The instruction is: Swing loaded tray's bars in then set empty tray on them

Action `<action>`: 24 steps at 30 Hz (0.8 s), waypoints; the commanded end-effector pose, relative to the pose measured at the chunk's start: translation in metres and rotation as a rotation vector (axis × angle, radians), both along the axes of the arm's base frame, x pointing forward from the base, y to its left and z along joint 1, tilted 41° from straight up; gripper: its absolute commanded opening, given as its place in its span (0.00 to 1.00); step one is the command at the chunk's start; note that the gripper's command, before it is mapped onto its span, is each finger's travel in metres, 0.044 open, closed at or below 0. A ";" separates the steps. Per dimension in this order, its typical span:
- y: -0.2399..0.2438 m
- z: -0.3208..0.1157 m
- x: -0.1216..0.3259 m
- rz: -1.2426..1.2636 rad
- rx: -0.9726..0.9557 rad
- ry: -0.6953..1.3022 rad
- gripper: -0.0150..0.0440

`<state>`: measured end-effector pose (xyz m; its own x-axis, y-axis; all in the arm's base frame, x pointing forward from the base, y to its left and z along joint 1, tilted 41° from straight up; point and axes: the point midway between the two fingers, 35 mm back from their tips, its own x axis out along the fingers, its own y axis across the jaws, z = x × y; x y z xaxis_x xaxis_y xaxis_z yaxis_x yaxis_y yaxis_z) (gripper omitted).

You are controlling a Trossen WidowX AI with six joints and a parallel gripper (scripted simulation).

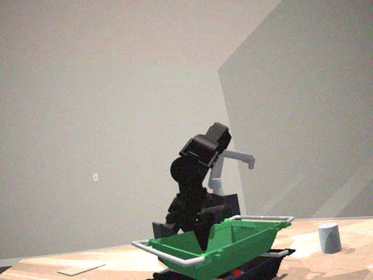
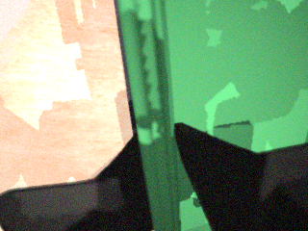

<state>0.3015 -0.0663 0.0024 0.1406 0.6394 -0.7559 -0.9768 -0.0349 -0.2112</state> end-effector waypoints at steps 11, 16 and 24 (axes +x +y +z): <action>0.006 -0.005 -0.004 0.014 -0.001 0.030 0.60; 0.006 -0.005 -0.004 0.014 -0.001 0.030 0.73; 0.006 -0.005 -0.004 0.014 -0.001 0.030 0.93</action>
<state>0.2982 -0.0606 -0.0018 0.1136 0.6421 -0.7581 -0.9806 -0.0501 -0.1894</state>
